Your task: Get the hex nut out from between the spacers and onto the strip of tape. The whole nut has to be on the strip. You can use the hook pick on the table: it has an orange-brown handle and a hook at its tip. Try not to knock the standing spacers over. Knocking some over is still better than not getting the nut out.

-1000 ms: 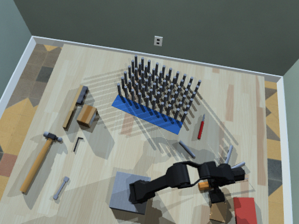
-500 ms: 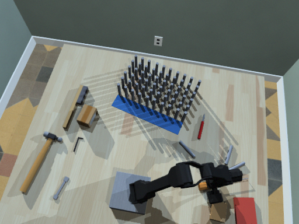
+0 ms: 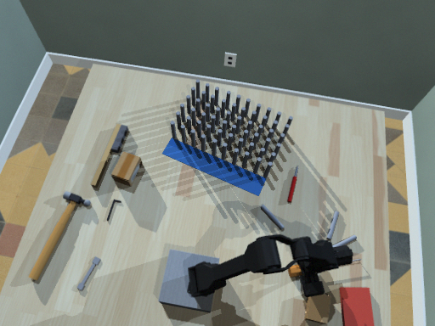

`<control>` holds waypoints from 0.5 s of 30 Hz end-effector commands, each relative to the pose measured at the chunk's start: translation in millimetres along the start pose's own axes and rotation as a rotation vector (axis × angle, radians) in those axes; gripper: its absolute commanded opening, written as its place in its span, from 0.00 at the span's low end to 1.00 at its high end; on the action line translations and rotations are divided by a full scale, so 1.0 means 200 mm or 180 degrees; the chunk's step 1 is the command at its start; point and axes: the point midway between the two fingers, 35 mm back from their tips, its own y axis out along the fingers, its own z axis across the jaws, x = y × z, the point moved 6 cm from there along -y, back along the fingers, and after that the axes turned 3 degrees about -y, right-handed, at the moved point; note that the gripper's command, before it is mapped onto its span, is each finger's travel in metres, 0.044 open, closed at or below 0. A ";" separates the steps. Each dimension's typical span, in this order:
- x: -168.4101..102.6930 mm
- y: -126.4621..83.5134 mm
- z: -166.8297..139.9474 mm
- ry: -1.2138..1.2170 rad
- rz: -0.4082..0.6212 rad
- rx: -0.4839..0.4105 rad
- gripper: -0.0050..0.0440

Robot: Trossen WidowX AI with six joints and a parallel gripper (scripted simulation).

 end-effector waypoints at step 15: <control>0.04 -0.33 -0.01 0.0005 -0.0179 -0.0007 0.10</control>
